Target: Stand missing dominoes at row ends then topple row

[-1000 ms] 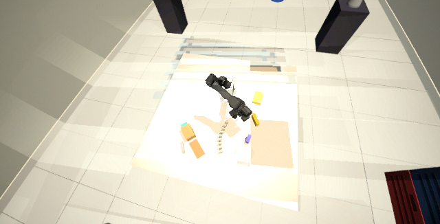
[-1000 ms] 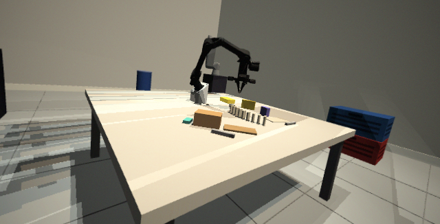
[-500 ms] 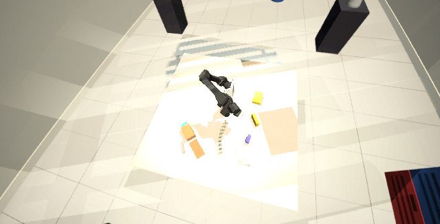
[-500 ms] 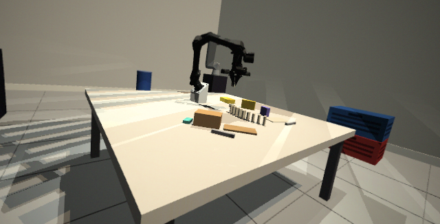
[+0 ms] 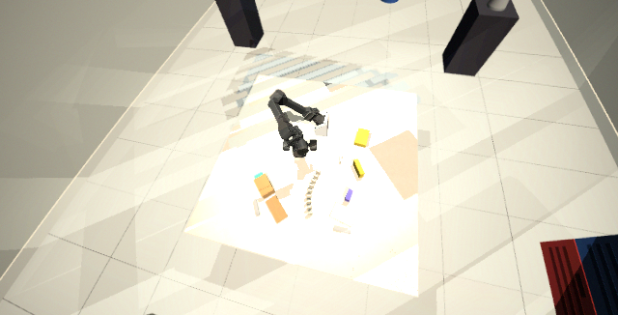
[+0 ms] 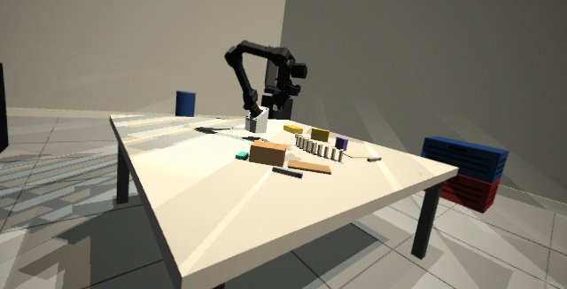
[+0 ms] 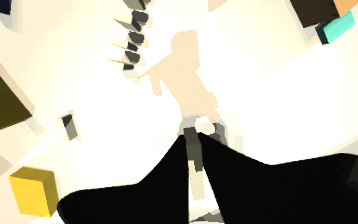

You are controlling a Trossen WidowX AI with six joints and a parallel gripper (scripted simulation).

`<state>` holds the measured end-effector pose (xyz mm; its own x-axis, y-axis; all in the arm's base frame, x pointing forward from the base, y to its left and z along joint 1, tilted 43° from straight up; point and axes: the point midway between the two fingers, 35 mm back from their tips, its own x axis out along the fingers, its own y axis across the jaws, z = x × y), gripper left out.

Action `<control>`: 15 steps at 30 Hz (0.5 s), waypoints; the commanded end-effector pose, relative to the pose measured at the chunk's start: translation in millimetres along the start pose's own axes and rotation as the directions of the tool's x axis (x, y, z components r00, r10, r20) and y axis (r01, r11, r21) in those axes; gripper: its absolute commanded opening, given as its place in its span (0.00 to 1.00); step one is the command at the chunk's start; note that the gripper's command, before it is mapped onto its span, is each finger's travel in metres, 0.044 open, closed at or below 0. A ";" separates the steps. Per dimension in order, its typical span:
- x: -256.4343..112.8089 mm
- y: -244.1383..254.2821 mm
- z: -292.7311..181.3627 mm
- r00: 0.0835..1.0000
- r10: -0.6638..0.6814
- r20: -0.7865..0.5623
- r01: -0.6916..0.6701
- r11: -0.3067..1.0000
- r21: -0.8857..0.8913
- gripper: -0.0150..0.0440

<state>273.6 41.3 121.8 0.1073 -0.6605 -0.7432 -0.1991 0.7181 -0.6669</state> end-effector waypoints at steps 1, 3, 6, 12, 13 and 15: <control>5.5 -23.2 -18.0 1.000 -0.015 -0.015 0.013 0.992 -0.129 0.30; 5.5 -23.2 -18.0 1.000 -0.015 -0.015 0.013 0.992 -0.129 0.30; 5.5 -23.2 -18.0 1.000 -0.015 -0.015 0.013 0.992 -0.129 0.30; 13.1 -20.4 -21.2 0.999 0.045 -0.014 -0.046 0.993 -0.110 0.30; 16.0 -19.2 -22.4 0.998 0.068 -0.011 -0.069 0.992 -0.103 0.30; 21.5 -16.8 -24.3 0.993 0.114 -0.004 -0.114 0.989 -0.089 0.30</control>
<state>259.9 15.4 126.3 0.0919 -0.6214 -0.7781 -0.3059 0.7260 -0.6160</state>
